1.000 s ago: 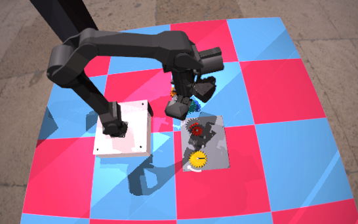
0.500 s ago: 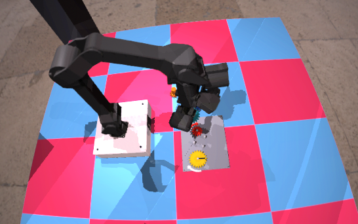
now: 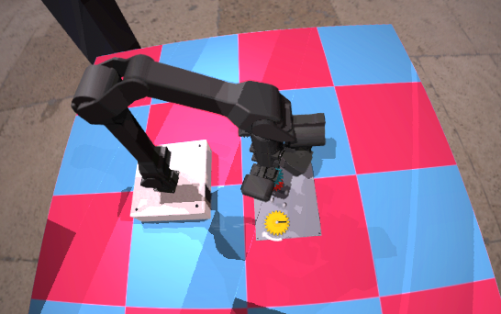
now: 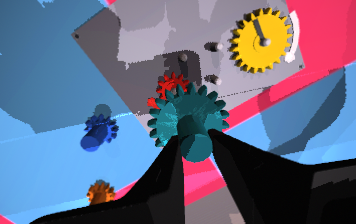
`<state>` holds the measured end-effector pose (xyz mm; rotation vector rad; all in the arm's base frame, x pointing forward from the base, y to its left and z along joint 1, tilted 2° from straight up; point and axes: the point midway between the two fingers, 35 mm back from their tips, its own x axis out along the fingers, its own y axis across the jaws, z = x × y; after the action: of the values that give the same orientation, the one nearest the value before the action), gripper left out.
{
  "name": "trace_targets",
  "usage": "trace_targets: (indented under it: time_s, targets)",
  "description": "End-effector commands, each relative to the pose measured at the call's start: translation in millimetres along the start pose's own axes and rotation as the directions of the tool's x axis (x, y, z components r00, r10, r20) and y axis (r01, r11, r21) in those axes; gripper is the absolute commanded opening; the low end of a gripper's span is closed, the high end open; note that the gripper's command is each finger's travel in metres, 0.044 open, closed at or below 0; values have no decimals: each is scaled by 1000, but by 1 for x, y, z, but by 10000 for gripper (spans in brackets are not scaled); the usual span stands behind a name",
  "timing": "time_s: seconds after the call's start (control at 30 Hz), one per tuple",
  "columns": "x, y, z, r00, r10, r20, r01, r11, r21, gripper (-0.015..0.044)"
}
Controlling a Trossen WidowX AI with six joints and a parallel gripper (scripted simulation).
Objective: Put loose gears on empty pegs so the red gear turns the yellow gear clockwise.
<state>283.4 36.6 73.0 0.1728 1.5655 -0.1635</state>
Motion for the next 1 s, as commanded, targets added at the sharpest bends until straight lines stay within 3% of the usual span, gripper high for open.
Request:
trace_targets:
  time_s: [0.0, 0.97]
  targets:
    - [7, -9, 3, 1000, -10, -9, 10, 1000, -5, 0]
    - [18, -43, 17, 1000, -14, -8, 14, 1000, -10, 0]
